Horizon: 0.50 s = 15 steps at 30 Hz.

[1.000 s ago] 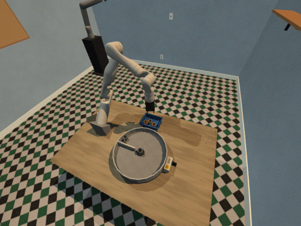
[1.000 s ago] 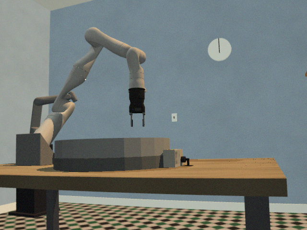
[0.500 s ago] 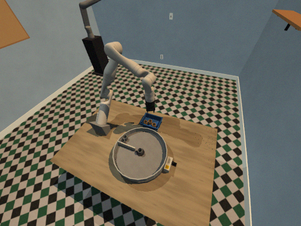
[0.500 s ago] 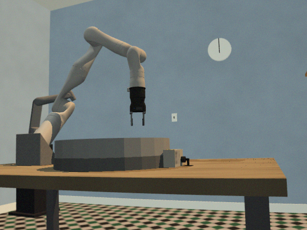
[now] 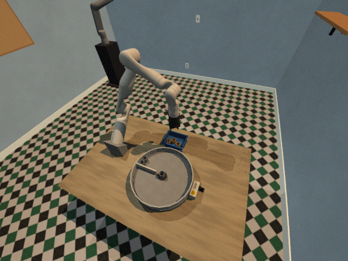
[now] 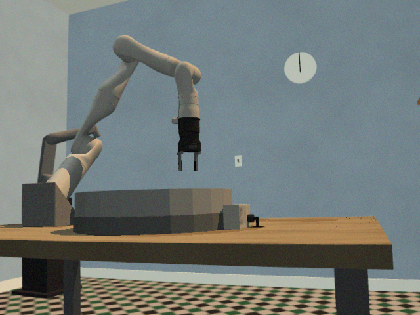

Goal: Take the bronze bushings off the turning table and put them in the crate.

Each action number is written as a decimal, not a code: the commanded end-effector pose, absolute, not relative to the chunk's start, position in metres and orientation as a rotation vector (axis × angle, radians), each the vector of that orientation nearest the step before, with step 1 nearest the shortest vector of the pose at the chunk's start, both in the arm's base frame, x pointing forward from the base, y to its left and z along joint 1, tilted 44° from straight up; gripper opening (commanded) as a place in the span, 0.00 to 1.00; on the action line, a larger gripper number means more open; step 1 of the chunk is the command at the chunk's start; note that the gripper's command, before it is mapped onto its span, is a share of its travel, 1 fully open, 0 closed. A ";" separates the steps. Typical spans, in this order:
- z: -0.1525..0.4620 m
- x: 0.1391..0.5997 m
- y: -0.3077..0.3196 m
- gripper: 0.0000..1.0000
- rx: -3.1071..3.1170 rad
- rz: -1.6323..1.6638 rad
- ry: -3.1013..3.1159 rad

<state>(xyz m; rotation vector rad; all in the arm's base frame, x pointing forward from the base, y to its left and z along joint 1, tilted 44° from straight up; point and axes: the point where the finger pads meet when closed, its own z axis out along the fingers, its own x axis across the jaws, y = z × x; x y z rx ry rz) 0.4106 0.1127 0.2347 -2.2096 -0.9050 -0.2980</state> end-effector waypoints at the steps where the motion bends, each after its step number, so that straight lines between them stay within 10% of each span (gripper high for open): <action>1: 0.235 0.411 0.112 1.00 -2.210 -0.300 -0.904; 15: 0.237 0.411 0.106 1.00 -2.114 -0.402 -1.147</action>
